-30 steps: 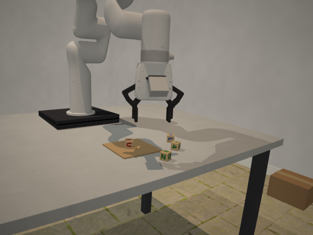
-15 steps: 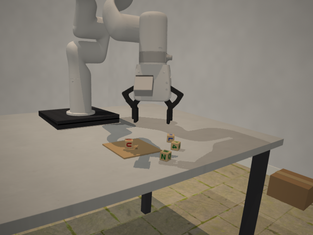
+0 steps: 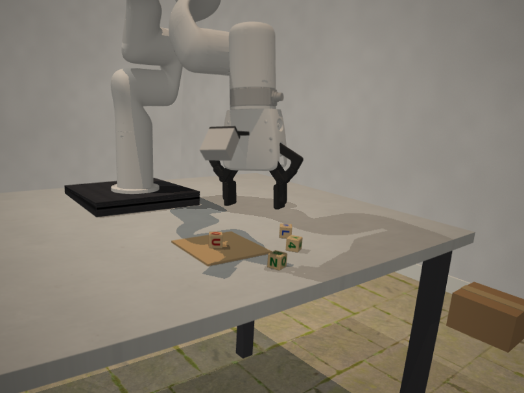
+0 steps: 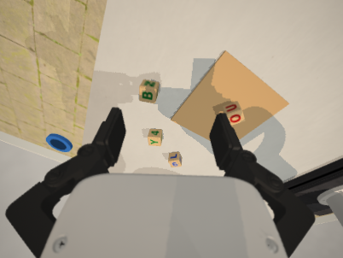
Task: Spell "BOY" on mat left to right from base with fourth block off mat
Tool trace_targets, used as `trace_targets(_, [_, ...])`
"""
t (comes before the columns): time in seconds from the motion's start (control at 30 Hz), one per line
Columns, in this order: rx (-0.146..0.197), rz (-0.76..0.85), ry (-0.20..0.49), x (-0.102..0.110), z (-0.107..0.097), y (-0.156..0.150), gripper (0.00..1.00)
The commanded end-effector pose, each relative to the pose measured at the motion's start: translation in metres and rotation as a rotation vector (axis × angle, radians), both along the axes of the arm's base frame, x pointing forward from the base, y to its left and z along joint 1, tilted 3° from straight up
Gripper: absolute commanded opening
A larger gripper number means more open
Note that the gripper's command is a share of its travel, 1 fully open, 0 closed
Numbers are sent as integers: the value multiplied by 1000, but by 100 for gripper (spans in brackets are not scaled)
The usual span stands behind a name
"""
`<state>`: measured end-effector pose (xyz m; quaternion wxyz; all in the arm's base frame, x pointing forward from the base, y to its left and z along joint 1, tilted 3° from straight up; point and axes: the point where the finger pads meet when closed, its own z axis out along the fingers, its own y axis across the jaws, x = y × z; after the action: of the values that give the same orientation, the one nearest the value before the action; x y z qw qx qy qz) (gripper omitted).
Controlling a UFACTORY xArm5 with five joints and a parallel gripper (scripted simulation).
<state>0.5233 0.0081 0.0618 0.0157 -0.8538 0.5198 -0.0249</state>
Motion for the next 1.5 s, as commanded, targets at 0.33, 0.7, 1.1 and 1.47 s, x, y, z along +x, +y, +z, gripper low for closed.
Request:
trace_targets(0.33, [28,-325,-51,-1,-1,0,100])
trace_targets(0.7, [59,-565,-82,-3,-2,0,100])
trace_targets(1.1, [97,-802,-110,-5,-3,0,100])
trace_targets(1.47, [136,-1009,-131,-7,-4,0,100])
